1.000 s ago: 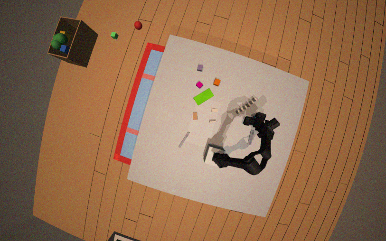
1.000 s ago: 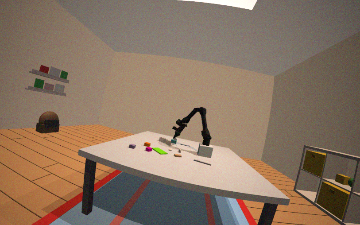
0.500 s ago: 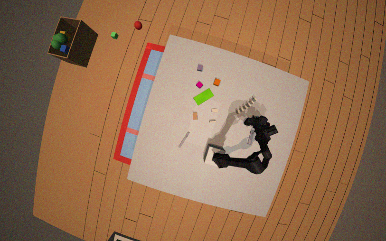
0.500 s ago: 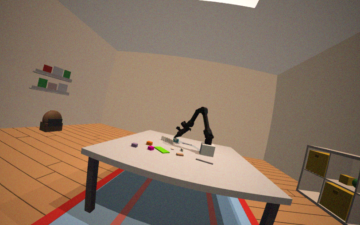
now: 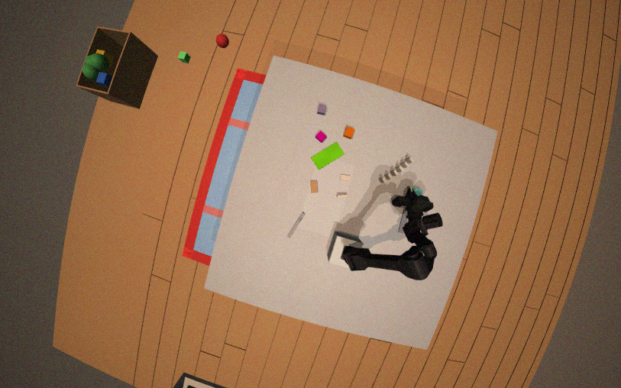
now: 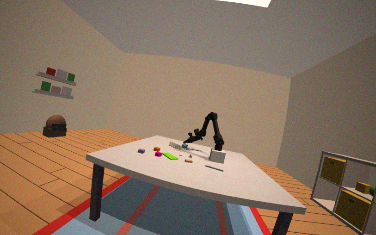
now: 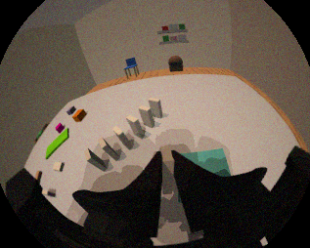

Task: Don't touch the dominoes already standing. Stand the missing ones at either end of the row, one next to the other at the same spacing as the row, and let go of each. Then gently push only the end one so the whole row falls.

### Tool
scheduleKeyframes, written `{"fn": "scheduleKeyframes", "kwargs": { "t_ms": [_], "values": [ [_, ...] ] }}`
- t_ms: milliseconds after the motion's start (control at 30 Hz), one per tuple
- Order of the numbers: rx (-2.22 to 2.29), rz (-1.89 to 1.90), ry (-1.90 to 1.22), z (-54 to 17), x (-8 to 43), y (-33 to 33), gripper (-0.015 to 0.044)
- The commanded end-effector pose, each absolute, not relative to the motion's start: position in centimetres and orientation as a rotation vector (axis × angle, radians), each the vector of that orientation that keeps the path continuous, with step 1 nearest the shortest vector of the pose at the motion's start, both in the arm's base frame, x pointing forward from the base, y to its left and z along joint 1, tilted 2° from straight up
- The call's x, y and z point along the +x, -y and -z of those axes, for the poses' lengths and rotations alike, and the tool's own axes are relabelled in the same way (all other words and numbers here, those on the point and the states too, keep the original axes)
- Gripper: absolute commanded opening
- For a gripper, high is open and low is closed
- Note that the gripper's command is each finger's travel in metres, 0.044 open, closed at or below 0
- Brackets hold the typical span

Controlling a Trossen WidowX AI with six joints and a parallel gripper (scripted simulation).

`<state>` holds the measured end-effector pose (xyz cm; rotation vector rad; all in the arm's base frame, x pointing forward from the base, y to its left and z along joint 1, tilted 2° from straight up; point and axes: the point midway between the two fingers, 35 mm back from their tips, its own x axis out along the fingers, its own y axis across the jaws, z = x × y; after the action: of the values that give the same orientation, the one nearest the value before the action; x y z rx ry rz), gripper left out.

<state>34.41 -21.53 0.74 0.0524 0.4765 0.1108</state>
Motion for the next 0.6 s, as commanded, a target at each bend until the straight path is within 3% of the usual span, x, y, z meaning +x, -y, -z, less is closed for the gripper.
{"fn": "scheduleKeyframes", "kwargs": {
  "t_ms": [0,567],
  "values": [
    [0.059,-0.129,-0.414,-0.8,33.8,21.3,0.003],
    [0.01,-0.22,-0.171,-2.4,29.8,19.4,0.003]
  ]
}}
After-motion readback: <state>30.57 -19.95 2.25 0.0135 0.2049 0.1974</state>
